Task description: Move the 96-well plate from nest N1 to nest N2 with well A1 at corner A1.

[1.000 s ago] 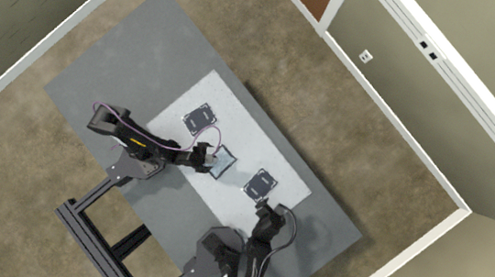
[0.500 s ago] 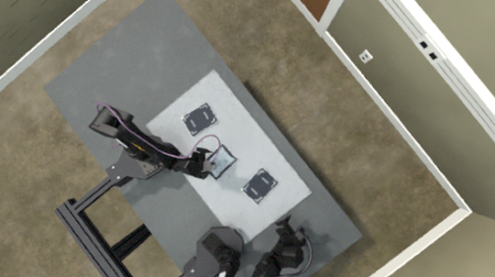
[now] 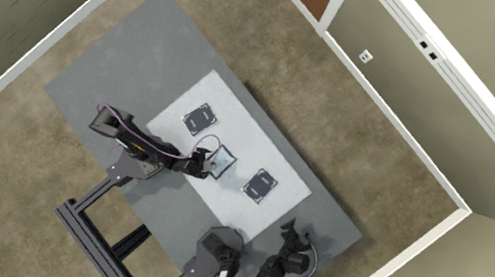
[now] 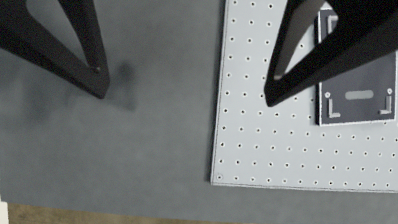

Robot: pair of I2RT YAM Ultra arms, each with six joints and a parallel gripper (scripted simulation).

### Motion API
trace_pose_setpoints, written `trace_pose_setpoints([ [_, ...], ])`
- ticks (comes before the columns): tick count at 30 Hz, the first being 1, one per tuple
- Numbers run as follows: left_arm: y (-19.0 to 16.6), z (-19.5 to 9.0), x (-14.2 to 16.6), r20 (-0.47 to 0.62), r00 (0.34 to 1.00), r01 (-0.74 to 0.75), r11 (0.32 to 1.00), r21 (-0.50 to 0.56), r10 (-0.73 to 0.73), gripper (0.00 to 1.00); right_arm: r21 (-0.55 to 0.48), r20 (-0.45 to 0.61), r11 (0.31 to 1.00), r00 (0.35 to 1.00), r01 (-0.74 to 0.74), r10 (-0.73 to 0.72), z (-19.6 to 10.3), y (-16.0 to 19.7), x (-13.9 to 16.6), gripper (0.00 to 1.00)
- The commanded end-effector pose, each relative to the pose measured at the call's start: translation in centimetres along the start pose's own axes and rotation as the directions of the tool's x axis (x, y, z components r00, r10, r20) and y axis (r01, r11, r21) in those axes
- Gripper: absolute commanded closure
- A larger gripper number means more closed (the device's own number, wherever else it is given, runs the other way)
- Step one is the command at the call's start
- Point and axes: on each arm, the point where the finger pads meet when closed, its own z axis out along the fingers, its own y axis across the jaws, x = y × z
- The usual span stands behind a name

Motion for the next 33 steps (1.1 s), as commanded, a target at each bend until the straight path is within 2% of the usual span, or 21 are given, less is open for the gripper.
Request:
trace_pose_setpoints([
  [1,-0.5,-0.1,-0.1,0.011,1.000,0.001,1.000,0.000,-0.001,0.00,0.003,0.060,1.000,0.998,0.012,-0.012,-0.5,-0.4,-2.2,0.00],
  [7,-0.2,0.1,1.5,-0.108,0.984,0.134,0.990,-0.049,-0.139,0.00,-0.011,-0.018,0.999,0.999,-0.050,0.050,-0.5,1.5,-1.0,0.00],
  [13,-0.5,1.0,1.6,-0.226,0.921,0.297,0.947,-0.119,-0.317,0.00,-0.100,-0.093,0.993,0.994,-0.067,0.058,-1.2,7.4,-0.6,0.00],
  [16,-0.7,1.6,1.5,-0.288,0.861,0.386,0.907,-0.170,-0.420,0.00,-0.146,-0.141,0.987,0.989,-0.066,0.045,-2.1,10.9,0.0,0.00],
  [18,-0.7,1.6,1.5,-0.288,0.861,0.386,0.907,-0.170,-0.420,0.00,-0.146,-0.141,0.987,0.989,-0.066,0.045,-2.1,10.9,0.0,0.00],
  [21,-0.8,2.0,1.8,-0.345,0.783,0.463,0.855,-0.234,-0.518,0.00,-0.172,-0.196,0.983,0.980,-0.060,0.025,-3.6,14.1,1.1,0.00],
  [26,-1.1,2.6,1.8,-0.394,0.674,0.541,0.780,-0.313,-0.625,0.00,-0.187,-0.256,0.982,0.966,-0.028,-0.021,-5.9,17.5,2.7,0.00],
  [33,-1.2,3.6,1.4,-0.420,0.566,0.599,0.704,-0.382,-0.709,0.00,-0.199,-0.266,0.979,0.958,0.048,-0.102,-9.6,20.5,4.4,0.00],
])
